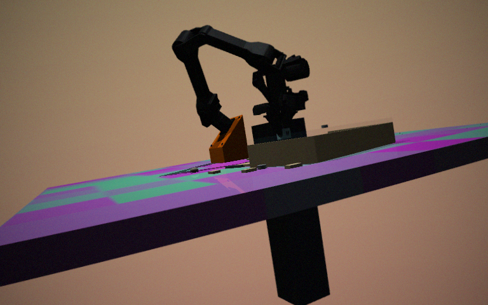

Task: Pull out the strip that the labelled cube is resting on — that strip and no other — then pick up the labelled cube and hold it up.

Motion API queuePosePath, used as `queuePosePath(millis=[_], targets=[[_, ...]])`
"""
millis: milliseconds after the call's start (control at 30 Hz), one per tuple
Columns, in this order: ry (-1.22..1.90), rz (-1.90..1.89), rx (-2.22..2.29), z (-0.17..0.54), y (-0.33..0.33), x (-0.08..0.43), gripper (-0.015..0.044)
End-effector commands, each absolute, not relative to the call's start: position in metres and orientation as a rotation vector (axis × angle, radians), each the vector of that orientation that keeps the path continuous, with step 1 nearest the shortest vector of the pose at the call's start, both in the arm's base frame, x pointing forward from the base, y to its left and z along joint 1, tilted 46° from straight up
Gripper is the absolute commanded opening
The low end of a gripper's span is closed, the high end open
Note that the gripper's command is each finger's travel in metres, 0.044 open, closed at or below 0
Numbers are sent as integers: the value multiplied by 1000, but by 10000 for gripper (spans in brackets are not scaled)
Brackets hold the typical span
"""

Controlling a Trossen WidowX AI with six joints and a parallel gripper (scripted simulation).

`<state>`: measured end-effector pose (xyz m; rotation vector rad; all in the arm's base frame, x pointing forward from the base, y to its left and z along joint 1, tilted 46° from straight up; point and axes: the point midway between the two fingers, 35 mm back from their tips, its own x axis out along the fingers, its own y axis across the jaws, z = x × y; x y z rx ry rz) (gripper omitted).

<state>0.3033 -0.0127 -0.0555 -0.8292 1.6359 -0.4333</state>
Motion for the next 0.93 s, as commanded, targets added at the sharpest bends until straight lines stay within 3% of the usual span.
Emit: queuePosePath(millis=[0,900], targets=[[1638,-431,-824,-45,-1,302,0],[1638,-430,-824,-32,12,302,0]])
